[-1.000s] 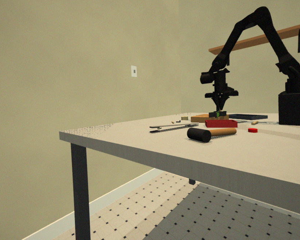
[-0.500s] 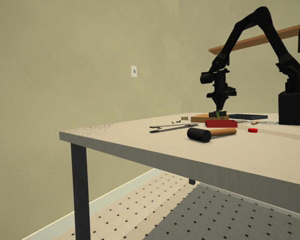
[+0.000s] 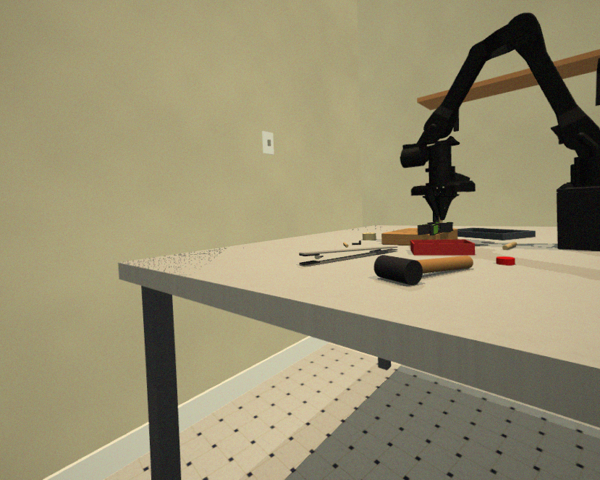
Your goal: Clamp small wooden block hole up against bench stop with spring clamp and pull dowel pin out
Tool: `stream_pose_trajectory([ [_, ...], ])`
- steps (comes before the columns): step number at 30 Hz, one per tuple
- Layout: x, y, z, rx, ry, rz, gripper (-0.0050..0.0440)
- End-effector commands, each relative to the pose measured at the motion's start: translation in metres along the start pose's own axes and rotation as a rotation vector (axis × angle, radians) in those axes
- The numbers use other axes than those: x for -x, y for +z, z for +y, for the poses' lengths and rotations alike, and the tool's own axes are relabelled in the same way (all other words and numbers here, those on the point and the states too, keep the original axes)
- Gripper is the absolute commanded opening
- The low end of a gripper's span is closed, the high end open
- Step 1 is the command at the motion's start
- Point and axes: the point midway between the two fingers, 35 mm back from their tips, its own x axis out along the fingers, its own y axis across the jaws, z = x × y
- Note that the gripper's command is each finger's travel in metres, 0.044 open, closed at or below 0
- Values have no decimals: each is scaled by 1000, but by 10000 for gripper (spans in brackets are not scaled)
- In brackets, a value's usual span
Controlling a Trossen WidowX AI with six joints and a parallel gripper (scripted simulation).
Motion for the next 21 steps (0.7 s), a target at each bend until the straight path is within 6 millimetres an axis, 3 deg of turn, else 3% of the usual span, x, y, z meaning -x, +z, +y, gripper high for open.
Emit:
stream_pose_trajectory([
  [1, 2, 0, 1, 52, 3, 1, 0],
  [21, 3, -1, 1, 571, 3, 1, 0],
])
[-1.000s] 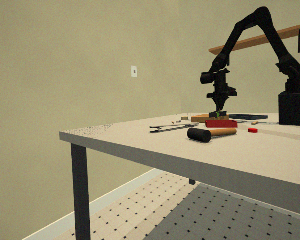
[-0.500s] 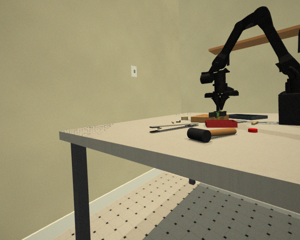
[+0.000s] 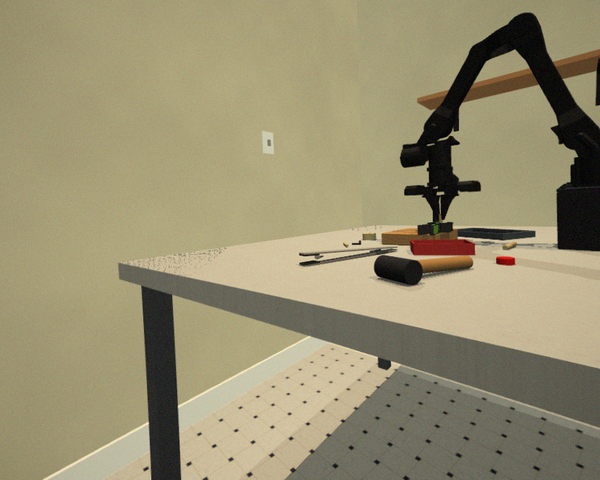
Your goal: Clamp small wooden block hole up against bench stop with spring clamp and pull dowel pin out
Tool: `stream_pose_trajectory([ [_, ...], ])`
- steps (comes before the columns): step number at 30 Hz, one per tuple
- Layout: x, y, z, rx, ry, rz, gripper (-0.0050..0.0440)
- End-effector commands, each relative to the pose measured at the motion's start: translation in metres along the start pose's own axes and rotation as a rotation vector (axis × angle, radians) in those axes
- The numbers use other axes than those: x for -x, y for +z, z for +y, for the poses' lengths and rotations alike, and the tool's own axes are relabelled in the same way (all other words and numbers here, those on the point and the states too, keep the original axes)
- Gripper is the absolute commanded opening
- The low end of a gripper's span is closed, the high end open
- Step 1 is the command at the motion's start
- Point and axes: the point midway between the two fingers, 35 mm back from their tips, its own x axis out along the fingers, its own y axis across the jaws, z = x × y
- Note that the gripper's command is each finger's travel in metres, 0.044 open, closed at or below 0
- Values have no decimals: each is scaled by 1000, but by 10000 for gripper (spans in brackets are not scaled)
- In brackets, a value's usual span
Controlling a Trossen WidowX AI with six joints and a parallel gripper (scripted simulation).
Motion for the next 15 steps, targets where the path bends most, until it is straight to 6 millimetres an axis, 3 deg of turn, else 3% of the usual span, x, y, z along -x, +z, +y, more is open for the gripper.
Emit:
stream_pose_trajectory([
  [1, 2, 0, 0, 114, 2, 0, 0],
  [15, 3, 0, 0, 496, 2, 0, 0],
])
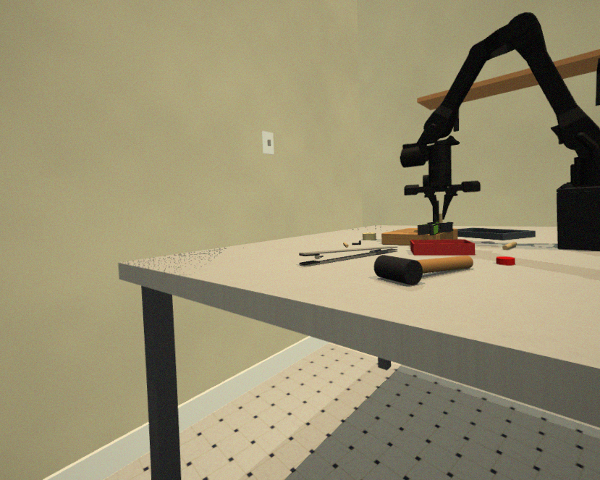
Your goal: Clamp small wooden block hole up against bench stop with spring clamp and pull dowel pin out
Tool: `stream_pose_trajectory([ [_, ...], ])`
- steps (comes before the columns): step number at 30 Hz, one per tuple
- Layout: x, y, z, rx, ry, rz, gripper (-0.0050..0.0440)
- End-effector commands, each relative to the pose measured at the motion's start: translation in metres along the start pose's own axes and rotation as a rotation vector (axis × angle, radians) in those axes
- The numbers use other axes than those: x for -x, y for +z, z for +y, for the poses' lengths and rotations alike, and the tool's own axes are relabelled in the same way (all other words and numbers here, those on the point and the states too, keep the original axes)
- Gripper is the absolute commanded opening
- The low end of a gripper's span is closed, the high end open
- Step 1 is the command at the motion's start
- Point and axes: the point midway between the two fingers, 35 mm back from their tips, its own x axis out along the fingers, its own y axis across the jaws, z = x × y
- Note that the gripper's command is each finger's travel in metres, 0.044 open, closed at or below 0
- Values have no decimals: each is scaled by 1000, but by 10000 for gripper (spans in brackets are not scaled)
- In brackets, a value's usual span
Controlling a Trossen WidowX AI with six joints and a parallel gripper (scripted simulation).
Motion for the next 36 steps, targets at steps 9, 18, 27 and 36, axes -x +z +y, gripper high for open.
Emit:
stream_pose_trajectory([
  [9, 2, 0, 0, 295, 1, 0, 0],
  [18, 3, 0, 0, 364, 1, 0, 0],
  [27, 3, 0, 0, 328, 1, 0, 0],
  [36, 3, 0, 0, 215, 1, 0, 0],
])
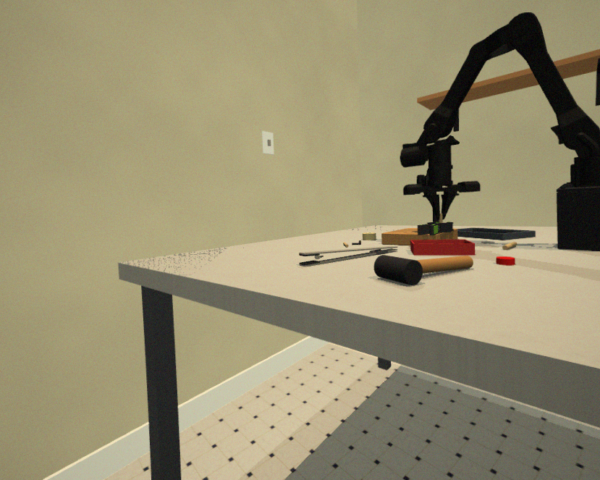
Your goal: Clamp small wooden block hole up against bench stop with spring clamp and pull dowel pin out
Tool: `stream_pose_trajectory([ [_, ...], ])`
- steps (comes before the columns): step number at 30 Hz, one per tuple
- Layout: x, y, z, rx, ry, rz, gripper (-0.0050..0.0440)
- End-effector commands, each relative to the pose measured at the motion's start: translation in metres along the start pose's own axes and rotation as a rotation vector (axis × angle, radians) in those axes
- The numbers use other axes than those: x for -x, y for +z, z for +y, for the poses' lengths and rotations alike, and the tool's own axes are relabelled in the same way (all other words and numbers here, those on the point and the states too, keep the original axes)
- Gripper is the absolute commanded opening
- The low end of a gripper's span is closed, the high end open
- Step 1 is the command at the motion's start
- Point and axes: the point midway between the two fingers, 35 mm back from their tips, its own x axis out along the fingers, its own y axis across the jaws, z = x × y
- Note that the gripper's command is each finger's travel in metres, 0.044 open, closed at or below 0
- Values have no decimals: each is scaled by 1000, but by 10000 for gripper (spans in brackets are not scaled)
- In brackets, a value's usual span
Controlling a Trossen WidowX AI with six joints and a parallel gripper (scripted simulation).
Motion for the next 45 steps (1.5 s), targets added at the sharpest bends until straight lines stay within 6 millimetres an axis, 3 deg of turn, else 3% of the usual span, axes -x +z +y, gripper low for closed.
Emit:
stream_pose_trajectory([
  [1, 3, 0, 0, -60, 1, -1, 0],
  [11, 3, 0, 0, -268, 1, -1, 0],
  [42, 4, 0, 0, -1164, 1, 0, 0],
  [45, 4, 0, 0, -1187, 1, 0, 0],
])
